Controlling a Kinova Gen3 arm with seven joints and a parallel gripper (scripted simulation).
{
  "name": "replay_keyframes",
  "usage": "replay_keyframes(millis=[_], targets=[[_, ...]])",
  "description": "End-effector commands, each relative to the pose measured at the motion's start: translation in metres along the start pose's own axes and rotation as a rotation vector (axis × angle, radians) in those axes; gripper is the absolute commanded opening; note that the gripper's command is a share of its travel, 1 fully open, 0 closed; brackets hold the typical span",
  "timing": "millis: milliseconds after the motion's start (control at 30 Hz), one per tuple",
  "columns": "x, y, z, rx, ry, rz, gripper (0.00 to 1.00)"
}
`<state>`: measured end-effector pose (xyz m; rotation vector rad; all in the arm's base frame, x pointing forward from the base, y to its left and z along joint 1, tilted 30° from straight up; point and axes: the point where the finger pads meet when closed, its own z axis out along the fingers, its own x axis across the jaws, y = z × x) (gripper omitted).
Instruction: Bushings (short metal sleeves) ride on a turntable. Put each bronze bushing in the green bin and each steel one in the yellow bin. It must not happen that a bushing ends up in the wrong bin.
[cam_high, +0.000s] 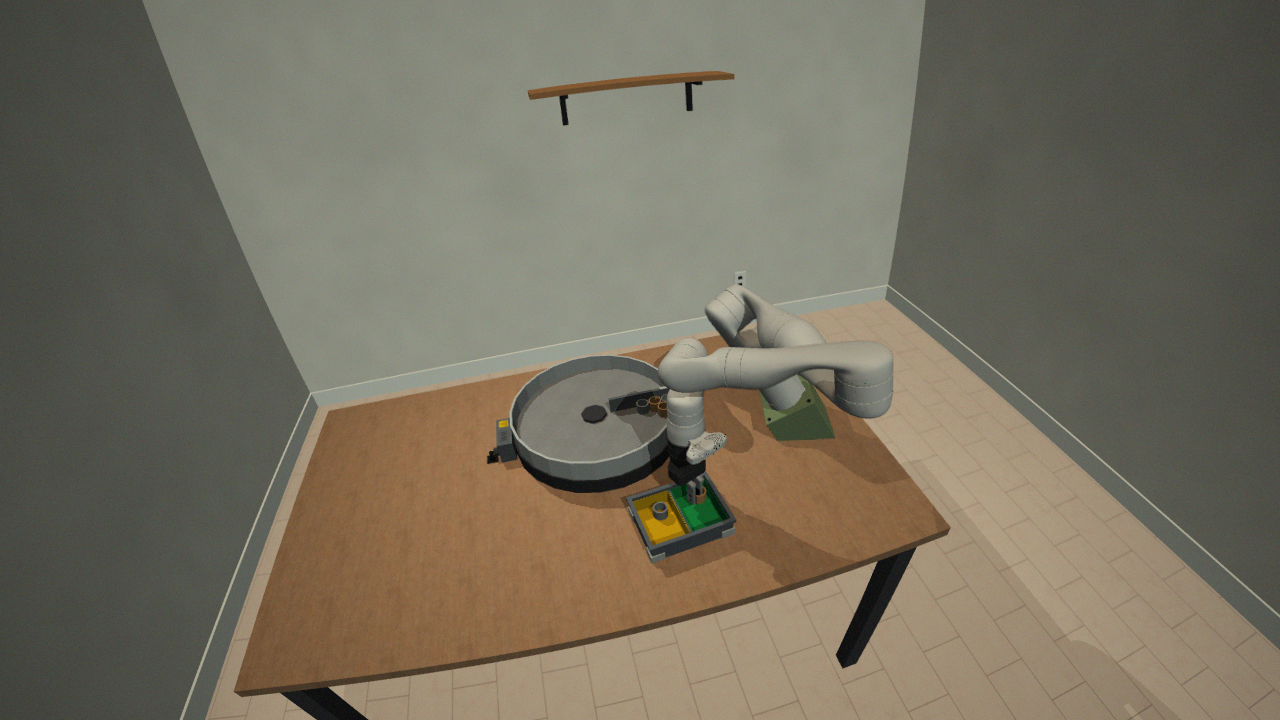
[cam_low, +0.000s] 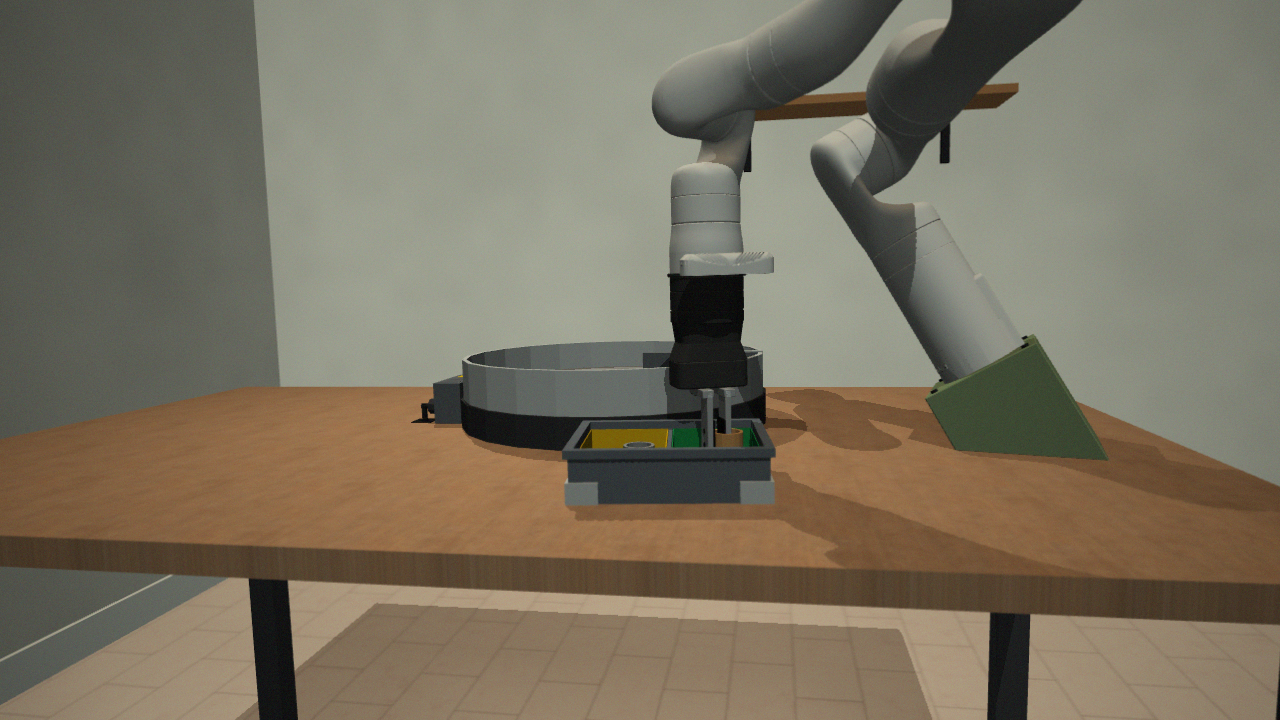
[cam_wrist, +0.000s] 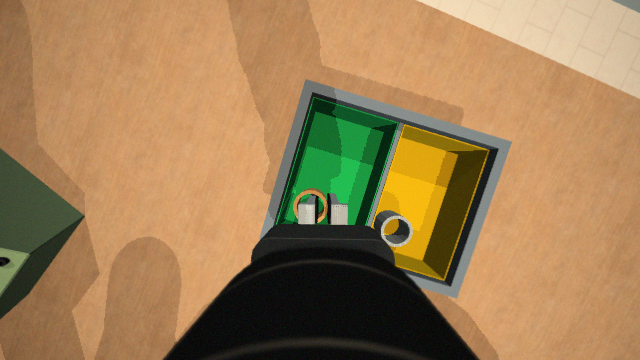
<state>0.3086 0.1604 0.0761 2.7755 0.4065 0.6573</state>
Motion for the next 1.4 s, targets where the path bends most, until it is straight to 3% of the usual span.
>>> replay_keyframes(millis=[0, 533, 1100, 1133, 1367], targets=[[0.0, 0.0, 0.0, 0.0, 0.001, 0.0, 0.0], [0.0, 0.0, 0.012, 0.0, 0.001, 0.0, 0.0], [0.0, 0.0, 0.012, 0.0, 0.001, 0.0, 0.0], [0.0, 0.0, 0.012, 0.0, 0.001, 0.0, 0.42], [0.0, 0.0, 0.012, 0.0, 0.001, 0.0, 0.42]])
